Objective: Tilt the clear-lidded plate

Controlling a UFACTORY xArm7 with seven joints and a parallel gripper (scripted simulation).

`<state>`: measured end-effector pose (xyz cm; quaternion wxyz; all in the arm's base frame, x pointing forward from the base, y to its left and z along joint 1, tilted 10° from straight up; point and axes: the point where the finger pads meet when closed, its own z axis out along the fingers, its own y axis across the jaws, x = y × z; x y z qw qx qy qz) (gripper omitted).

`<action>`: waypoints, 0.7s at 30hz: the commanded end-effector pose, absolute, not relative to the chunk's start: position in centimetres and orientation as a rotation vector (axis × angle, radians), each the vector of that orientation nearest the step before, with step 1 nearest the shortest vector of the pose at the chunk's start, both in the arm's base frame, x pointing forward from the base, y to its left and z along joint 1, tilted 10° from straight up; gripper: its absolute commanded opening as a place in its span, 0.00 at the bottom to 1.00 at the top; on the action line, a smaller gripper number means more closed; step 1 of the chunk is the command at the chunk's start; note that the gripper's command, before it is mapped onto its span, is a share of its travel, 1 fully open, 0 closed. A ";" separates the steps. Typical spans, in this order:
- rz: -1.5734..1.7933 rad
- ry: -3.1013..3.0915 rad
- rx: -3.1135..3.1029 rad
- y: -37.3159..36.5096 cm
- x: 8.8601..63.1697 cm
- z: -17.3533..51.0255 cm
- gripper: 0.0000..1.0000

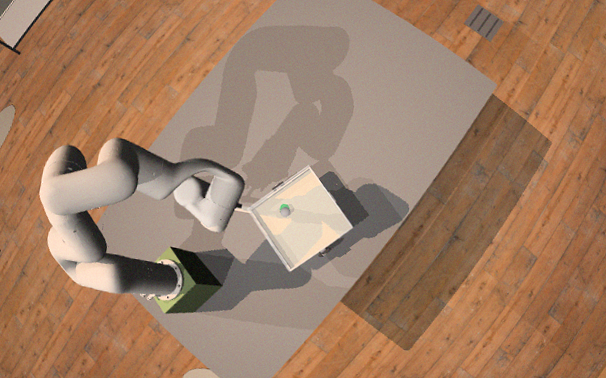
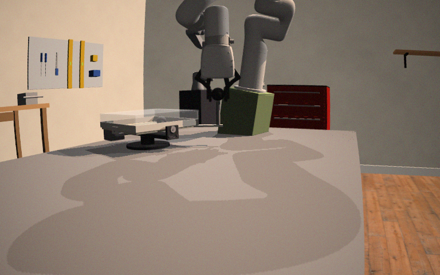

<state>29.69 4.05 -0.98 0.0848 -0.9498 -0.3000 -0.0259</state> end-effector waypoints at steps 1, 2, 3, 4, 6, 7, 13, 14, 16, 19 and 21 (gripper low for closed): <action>-0.088 -0.896 -2.831 4.1 30.0 -0.8 0.00; -0.088 -0.896 -2.831 4.1 30.0 -0.8 0.00; -0.088 -0.896 -2.831 4.1 30.0 -0.8 0.00; -0.088 -0.896 -2.831 4.1 29.9 -0.8 0.00; -0.088 -0.896 -2.831 3.9 29.6 -0.9 0.00; -0.088 -0.896 -2.831 3.9 29.5 -0.9 0.00; -0.088 -0.896 -2.831 3.8 29.5 -0.8 0.00; -0.088 -0.896 -2.831 3.8 29.5 -0.8 0.00; -0.088 -0.896 -2.831 3.8 29.5 -0.8 0.00; -0.088 -0.896 -2.831 3.8 29.5 -0.8 0.00; -0.088 -0.896 -2.831 3.8 29.6 -0.8 0.00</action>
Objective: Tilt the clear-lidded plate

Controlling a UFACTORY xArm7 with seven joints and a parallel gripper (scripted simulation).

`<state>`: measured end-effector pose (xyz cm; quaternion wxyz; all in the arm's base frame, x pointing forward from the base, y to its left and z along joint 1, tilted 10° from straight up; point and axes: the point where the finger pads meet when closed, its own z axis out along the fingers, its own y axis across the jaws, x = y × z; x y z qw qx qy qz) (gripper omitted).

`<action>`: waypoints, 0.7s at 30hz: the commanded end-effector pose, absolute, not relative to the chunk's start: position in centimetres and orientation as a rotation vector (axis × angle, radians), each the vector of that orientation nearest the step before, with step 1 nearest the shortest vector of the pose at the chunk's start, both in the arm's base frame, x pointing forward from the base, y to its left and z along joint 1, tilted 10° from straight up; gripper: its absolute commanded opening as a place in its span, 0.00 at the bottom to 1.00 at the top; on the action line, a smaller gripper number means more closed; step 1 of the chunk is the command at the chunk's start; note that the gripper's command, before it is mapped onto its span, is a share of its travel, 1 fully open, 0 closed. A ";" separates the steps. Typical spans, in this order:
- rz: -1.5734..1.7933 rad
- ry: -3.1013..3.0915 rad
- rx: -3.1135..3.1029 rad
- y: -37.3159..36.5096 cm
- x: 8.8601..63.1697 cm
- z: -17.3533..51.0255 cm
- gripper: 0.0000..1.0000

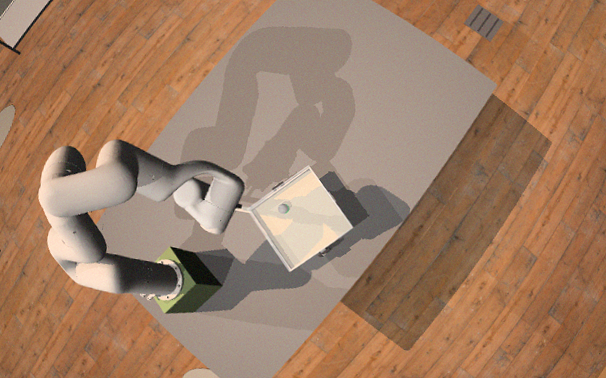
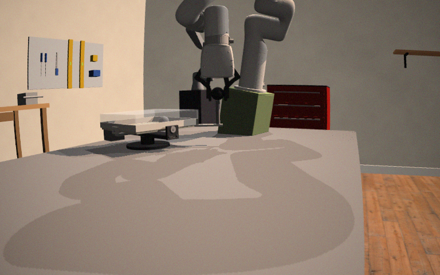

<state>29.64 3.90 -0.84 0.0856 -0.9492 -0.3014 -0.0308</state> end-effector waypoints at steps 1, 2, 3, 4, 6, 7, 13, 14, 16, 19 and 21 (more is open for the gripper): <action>-0.088 -0.896 -2.831 3.9 29.7 -0.8 0.00; -0.088 -0.896 -2.831 4.0 29.8 -0.8 0.00; -0.088 -0.896 -2.831 4.0 29.8 -0.8 0.00; -0.088 -0.896 -2.831 4.0 29.8 -0.8 0.00; -0.088 -0.896 -2.831 4.1 29.8 -0.9 0.00; -0.088 -0.896 -2.831 4.1 29.8 -0.9 0.00; -0.088 -0.896 -2.831 4.1 29.8 -0.9 0.00; -0.088 -0.896 -2.831 4.1 29.8 -0.9 0.00; -0.088 -0.896 -2.831 4.1 29.8 -0.9 0.00; -0.088 -0.896 -2.831 3.9 29.7 -0.8 0.00; -0.088 -0.896 -2.831 3.8 29.7 -0.8 0.00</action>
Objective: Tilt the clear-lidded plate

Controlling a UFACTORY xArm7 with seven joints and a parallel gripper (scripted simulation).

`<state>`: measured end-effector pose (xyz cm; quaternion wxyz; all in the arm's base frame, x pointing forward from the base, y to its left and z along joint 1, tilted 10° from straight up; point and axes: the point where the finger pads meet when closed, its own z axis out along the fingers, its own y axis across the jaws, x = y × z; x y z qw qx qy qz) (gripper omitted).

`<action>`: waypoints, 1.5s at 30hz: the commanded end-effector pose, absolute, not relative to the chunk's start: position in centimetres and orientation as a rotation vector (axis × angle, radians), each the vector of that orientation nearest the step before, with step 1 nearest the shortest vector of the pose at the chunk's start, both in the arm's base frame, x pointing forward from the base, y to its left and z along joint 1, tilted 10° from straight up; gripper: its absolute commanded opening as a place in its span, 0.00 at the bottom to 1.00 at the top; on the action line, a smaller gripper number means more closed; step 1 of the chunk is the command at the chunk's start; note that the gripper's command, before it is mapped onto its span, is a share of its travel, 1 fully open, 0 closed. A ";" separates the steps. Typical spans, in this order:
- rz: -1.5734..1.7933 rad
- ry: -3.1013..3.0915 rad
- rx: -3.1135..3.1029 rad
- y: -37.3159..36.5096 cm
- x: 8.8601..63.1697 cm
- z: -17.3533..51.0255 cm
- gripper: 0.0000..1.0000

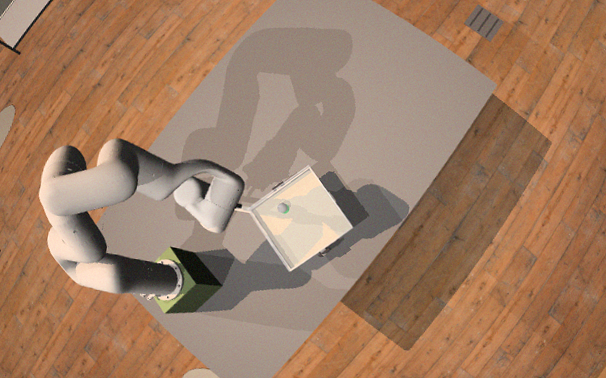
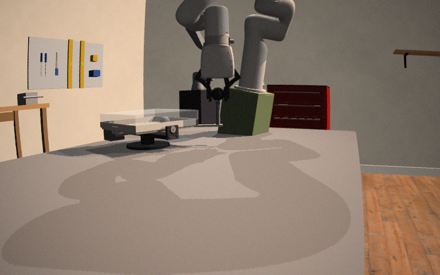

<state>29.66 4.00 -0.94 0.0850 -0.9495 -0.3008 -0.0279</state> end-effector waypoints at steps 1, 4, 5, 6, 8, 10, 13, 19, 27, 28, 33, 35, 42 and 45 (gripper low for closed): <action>-0.088 -0.896 -2.831 3.8 29.7 -0.7 0.00; -0.088 -0.896 -2.831 3.7 29.7 -0.7 0.00; -0.088 -0.896 -2.831 3.7 29.7 -0.6 0.00; -0.088 -0.896 -2.831 3.7 29.7 -0.6 0.00; -0.088 -0.896 -2.831 3.7 29.7 -0.6 0.00; -0.088 -0.896 -2.831 3.7 29.7 -0.6 0.00; -0.088 -0.896 -2.831 3.8 29.7 -0.6 0.00; -0.088 -0.896 -2.831 4.0 29.8 -0.8 0.00; -0.088 -0.896 -2.831 4.0 29.8 -0.8 0.00; -0.088 -0.896 -2.831 4.0 29.8 -0.8 0.00; -0.088 -0.896 -2.831 3.8 29.7 -0.7 0.00; -0.088 -0.896 -2.831 3.8 29.7 -0.7 0.00; -0.088 -0.896 -2.831 3.7 29.7 -0.6 0.00; -0.088 -0.896 -2.831 3.7 29.7 -0.6 0.00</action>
